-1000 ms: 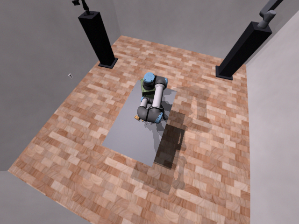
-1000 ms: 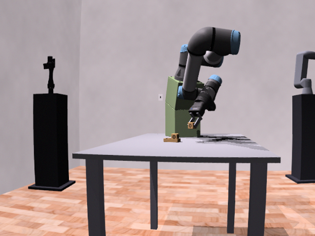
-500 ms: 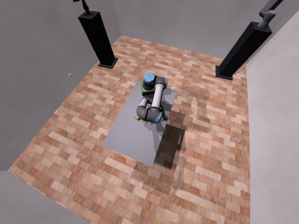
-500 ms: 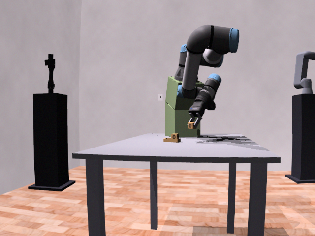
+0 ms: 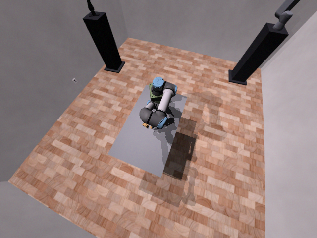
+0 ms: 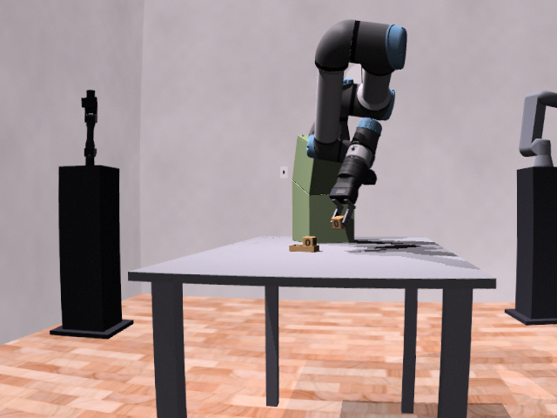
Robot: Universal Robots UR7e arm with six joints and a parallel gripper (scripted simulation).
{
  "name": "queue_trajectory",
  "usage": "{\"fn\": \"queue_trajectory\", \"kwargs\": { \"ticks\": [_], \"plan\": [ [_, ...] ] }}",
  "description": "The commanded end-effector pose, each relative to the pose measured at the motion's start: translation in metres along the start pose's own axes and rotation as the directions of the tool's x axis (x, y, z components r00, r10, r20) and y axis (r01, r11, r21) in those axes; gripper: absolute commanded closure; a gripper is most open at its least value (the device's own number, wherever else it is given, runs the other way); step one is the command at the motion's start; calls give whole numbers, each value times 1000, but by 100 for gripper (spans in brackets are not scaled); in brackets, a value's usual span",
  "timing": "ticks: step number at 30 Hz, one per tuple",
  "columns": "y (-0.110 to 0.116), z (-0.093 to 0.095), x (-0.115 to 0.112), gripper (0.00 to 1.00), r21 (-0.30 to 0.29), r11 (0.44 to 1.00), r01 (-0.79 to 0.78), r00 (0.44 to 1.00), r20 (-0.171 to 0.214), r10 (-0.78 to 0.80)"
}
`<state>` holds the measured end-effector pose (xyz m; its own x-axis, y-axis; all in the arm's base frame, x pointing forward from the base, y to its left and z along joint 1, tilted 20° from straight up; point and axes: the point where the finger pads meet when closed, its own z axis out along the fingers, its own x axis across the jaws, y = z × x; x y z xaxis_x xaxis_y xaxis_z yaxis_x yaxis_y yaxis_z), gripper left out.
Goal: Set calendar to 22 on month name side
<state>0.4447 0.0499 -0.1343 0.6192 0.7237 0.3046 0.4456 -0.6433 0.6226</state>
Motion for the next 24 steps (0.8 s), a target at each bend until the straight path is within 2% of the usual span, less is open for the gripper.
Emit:
{"fn": "queue_trajectory", "kwargs": {
  "ticks": [1, 11, 17, 19, 24],
  "plan": [
    [0, -2, 0, 40, 35, 999, -4, 1000, -3, 4],
    [0, -1, 0, 40, 50, 999, -3, 1000, -2, 3],
    [0, 1, 0, 40, 99, 995, 2, 1000, 1, -2],
    [0, 1, 0, 40, 99, 995, 2, 1000, 1, -2],
    [1, 2, 0, 40, 161, 987, 4, 1000, 3, -5]
  ]
}}
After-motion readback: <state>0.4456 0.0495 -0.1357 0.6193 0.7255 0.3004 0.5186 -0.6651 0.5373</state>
